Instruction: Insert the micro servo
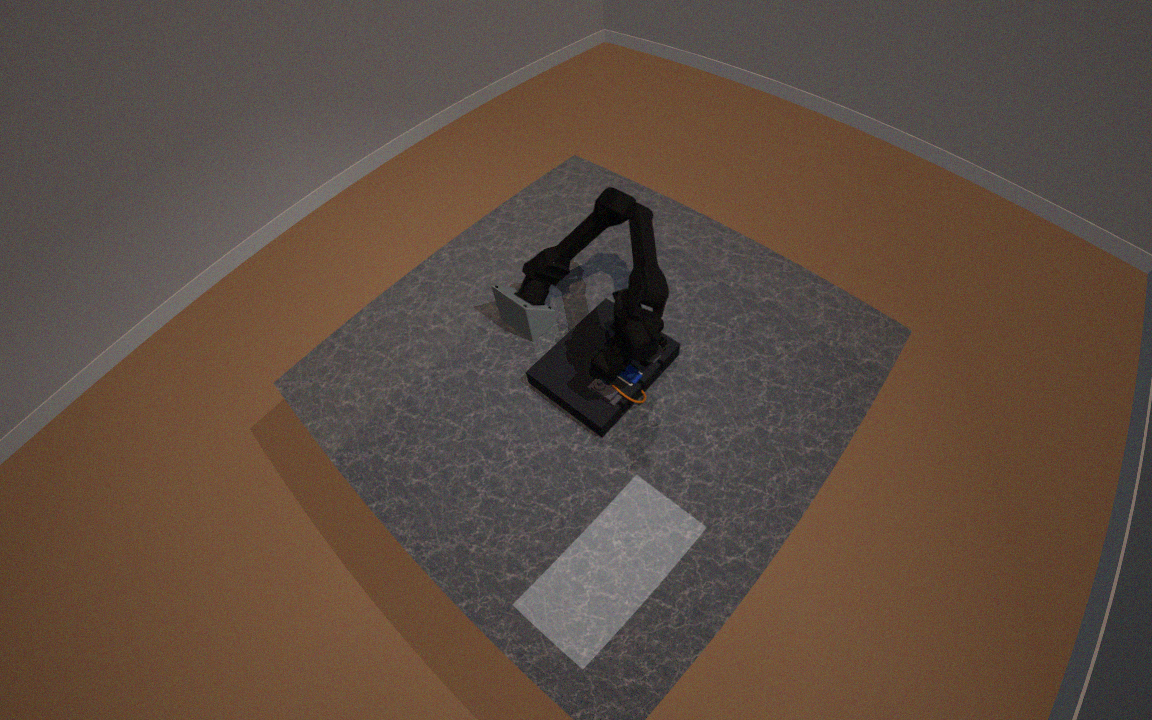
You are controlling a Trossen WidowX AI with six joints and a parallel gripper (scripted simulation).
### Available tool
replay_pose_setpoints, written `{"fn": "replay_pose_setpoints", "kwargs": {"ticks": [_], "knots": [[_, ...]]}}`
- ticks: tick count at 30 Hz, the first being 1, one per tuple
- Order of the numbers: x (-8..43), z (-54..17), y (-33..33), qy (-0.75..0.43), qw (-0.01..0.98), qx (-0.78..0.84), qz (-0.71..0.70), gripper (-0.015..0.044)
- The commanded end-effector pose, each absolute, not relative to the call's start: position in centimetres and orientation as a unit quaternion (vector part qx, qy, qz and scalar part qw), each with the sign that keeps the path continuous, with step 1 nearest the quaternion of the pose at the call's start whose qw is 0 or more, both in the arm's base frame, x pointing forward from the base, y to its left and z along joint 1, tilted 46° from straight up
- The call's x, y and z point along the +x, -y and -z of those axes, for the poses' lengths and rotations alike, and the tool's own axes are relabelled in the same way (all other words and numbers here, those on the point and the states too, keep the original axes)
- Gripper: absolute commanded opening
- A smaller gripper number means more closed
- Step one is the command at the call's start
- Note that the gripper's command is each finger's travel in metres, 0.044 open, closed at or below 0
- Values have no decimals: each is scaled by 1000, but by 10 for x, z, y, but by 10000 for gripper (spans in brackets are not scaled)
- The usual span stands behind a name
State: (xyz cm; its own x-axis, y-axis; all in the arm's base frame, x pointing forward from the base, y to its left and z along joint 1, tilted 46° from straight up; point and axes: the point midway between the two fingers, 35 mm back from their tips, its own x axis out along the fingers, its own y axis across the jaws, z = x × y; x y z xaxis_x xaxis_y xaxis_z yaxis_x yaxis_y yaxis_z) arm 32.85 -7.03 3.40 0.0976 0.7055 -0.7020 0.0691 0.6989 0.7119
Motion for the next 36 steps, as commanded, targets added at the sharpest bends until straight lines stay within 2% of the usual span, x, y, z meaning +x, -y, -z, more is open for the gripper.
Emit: {"fn": "replay_pose_setpoints", "kwargs": {"ticks": [1, 4, 10, 23, 36], "knots": [[326, -35, 72, -629, 674, 308, -236, 214], [306, -43, 83, -630, 675, 305, -233, 292], [228, -74, 107, -631, 675, 303, -234, 440], [218, -103, 140, -631, 672, 329, -206, 440], [218, -103, 141, -631, 672, 330, -205, 440]]}}
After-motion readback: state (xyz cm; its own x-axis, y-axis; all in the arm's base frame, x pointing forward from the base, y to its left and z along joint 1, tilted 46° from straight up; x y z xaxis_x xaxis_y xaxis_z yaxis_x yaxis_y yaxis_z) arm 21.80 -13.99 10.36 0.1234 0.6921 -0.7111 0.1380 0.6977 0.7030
